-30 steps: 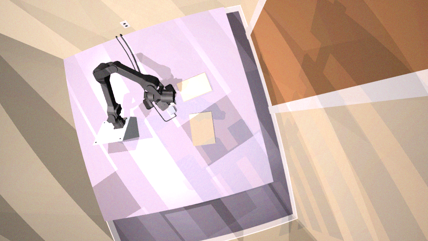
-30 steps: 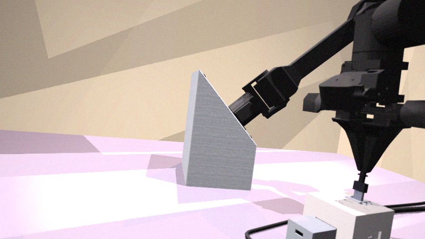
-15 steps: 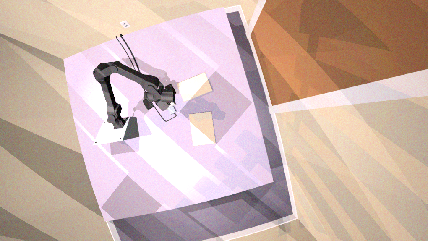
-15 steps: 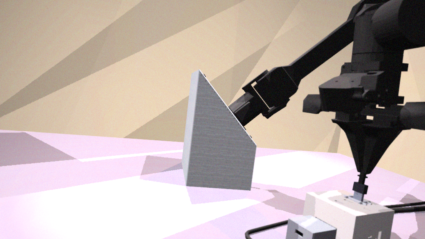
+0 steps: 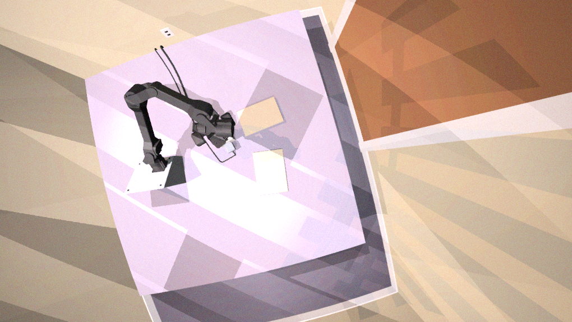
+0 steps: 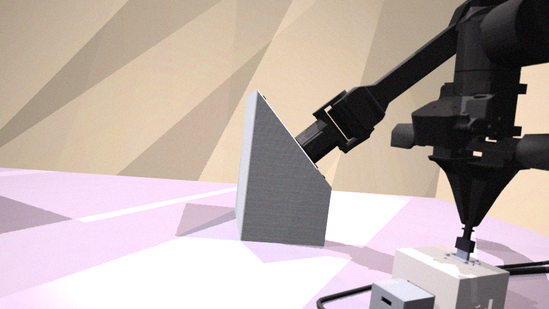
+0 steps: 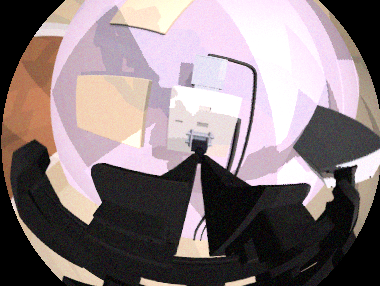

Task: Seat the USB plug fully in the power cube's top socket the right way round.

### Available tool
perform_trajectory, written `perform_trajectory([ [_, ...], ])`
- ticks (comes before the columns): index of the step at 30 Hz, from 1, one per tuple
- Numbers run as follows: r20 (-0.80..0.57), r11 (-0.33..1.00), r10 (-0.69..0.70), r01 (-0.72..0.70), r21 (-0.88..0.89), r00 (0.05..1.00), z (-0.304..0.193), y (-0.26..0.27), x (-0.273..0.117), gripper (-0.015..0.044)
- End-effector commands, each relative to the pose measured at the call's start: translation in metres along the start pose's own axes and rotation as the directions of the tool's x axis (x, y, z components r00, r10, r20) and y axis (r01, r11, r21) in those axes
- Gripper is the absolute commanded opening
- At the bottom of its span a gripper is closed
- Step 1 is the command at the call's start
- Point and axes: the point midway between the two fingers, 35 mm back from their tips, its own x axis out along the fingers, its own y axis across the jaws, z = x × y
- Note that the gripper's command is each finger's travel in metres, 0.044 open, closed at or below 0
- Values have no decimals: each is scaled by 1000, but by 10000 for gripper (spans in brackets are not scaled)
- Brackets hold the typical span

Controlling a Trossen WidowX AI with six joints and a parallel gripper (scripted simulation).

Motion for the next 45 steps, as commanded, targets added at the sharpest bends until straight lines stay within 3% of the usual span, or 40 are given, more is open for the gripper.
perform_trajectory([
  [1,-4,1000,0,0,6,1000,0,-1,1,0],
  [45,-4,1000,0,0,6,1000,0,-1,7,0],
])
